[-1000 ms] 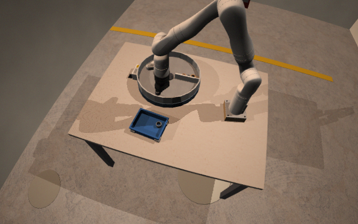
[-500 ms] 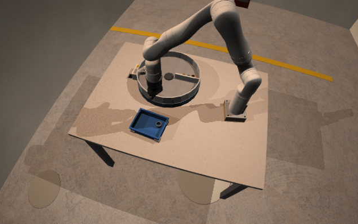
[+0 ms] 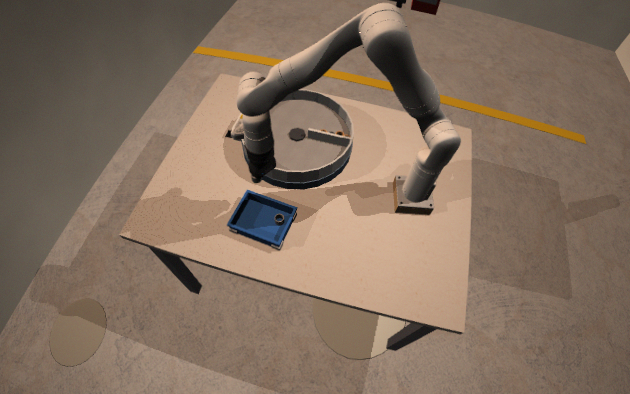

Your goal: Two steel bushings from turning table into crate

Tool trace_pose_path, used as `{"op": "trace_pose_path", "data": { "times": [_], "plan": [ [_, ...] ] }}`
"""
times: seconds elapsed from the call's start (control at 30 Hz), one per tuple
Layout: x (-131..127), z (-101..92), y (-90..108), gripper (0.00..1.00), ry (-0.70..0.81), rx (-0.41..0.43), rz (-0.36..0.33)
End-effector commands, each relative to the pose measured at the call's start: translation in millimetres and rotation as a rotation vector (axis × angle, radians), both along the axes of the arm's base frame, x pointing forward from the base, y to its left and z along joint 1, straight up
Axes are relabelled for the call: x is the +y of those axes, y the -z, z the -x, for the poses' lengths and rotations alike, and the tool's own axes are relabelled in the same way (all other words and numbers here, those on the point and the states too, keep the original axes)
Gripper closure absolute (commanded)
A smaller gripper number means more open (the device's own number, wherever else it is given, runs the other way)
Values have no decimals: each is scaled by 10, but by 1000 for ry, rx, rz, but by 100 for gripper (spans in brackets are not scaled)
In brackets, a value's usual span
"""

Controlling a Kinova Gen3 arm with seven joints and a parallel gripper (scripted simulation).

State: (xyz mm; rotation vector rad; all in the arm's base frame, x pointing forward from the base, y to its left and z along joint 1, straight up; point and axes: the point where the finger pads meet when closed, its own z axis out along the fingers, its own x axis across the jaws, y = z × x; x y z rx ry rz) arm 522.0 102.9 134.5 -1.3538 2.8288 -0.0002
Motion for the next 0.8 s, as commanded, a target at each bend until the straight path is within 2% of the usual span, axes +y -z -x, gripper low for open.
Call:
{"op": "trace_pose_path", "data": {
  "times": [0.0, 0.4, 0.57, 0.77],
  "plan": [
    [311, -235, 37, 100, -20, -2, 1],
    [311, -235, 37, 100, -20, -2, 1],
    [314, -235, 273, 100, -21, -2, 1],
    [314, -235, 273, 100, -21, -2, 1]
  ]
}}
